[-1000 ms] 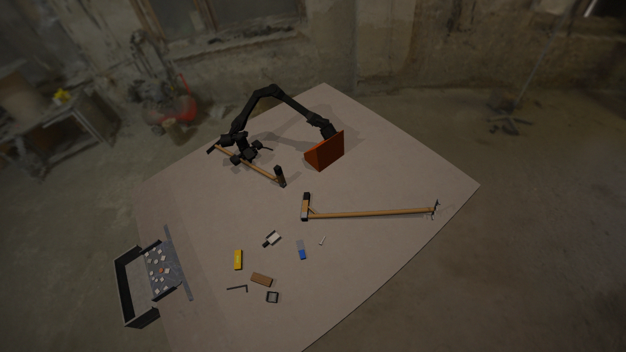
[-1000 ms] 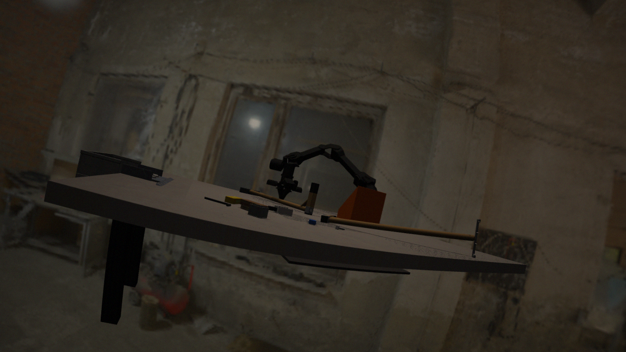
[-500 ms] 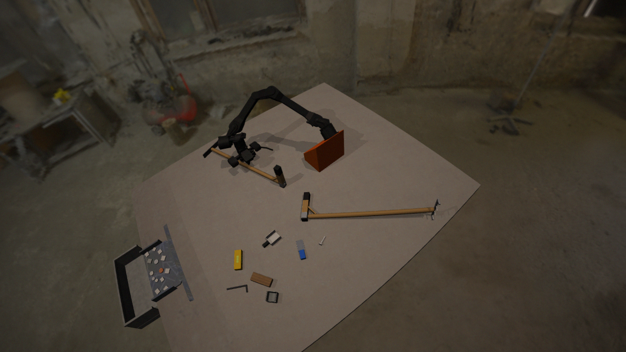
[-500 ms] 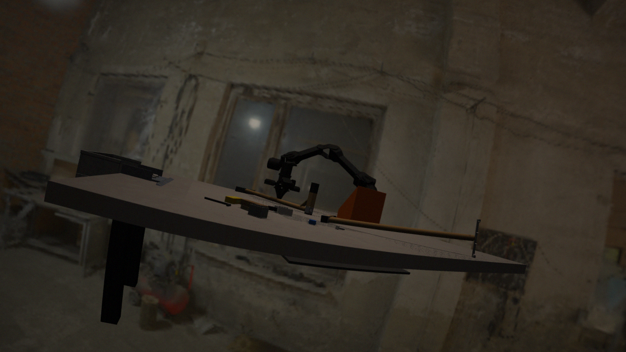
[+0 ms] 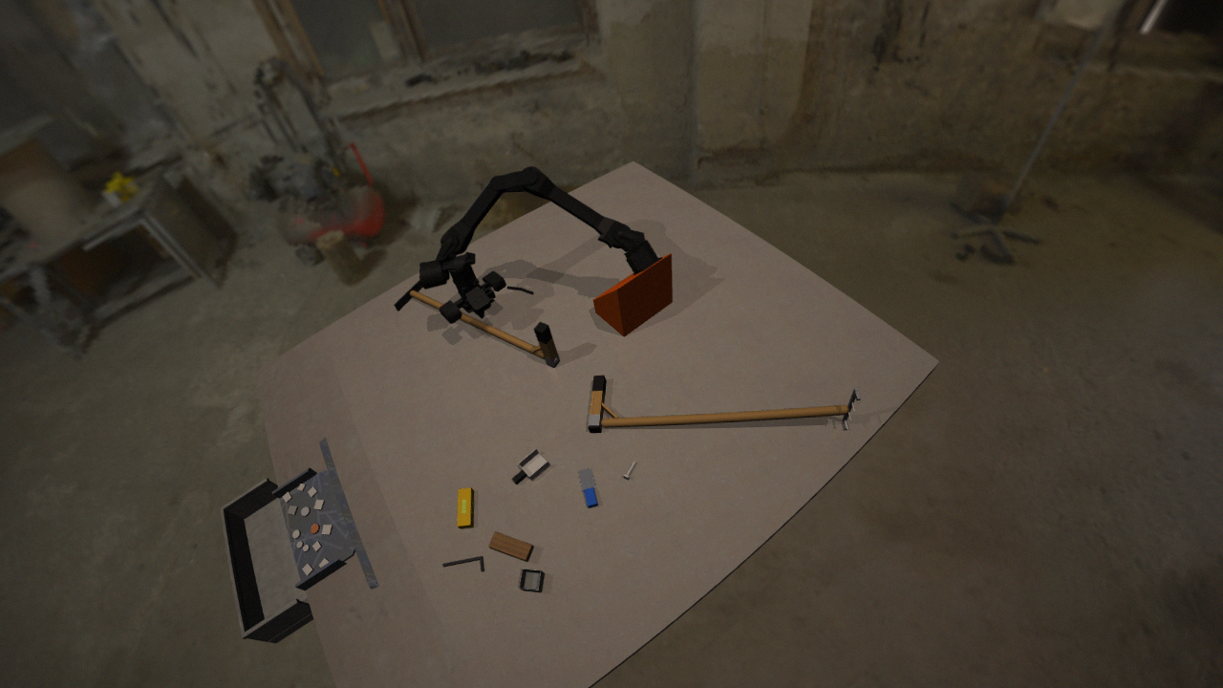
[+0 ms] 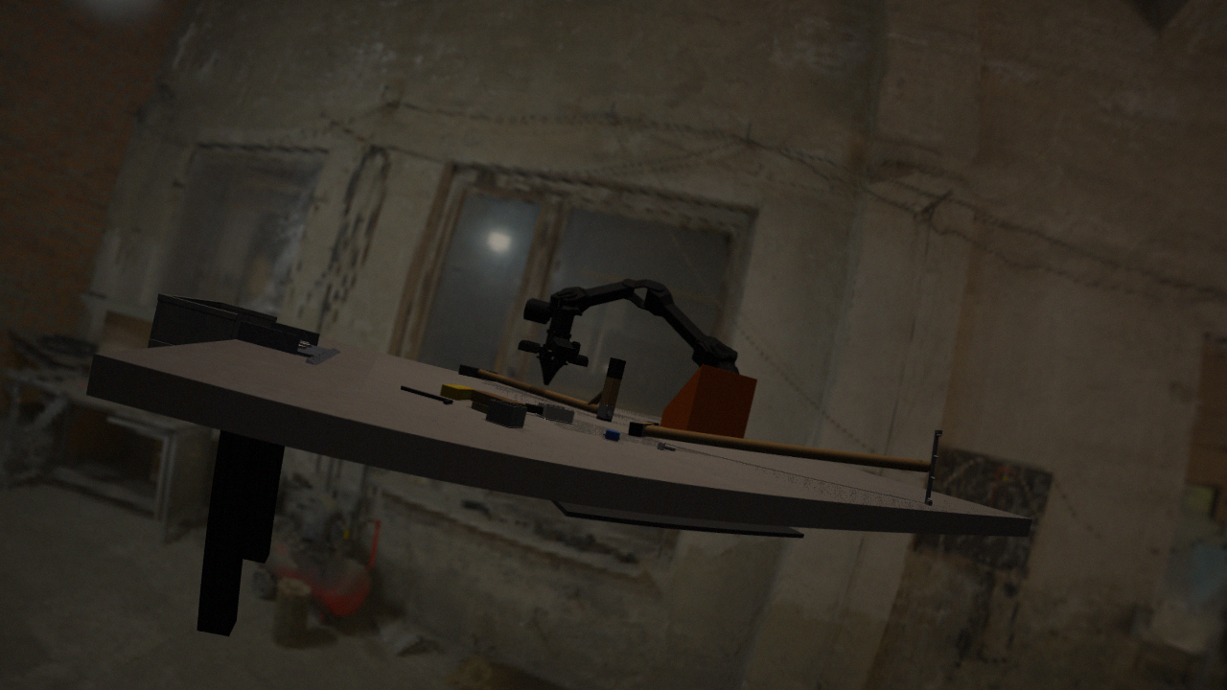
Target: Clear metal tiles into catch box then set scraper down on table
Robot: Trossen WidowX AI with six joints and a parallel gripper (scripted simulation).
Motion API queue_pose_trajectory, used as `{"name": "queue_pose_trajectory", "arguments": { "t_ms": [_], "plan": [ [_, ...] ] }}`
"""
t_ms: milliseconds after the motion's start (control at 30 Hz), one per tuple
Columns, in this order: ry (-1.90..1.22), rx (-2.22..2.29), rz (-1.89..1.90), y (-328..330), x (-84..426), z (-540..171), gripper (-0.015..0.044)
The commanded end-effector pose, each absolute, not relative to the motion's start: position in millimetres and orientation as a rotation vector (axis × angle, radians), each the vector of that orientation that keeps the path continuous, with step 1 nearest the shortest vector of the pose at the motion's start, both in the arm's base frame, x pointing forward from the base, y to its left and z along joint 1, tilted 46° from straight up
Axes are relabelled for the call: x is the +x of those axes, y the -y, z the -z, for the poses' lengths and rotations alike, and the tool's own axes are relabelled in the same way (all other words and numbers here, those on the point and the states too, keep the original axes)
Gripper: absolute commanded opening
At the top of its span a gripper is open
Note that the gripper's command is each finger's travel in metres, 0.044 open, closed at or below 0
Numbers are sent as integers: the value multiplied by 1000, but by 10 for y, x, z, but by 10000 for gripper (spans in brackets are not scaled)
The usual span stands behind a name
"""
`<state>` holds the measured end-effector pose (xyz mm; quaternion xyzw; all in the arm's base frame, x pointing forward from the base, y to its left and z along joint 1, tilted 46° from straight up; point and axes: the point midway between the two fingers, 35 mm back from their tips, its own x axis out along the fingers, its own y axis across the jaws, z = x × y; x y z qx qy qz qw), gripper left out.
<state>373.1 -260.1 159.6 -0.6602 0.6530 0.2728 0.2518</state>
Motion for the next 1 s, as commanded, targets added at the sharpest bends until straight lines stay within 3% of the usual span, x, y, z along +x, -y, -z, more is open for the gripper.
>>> {"name": "queue_pose_trajectory", "arguments": {
  "t_ms": [0,600,967],
  "plan": [
    [-1781,-1791,-732,2492,3728,-1729,0],
    [-1781,-1794,-735,2082,3693,-2115,0],
    [-1766,-1906,-937,1788,3348,-2451,0]
  ]
}}
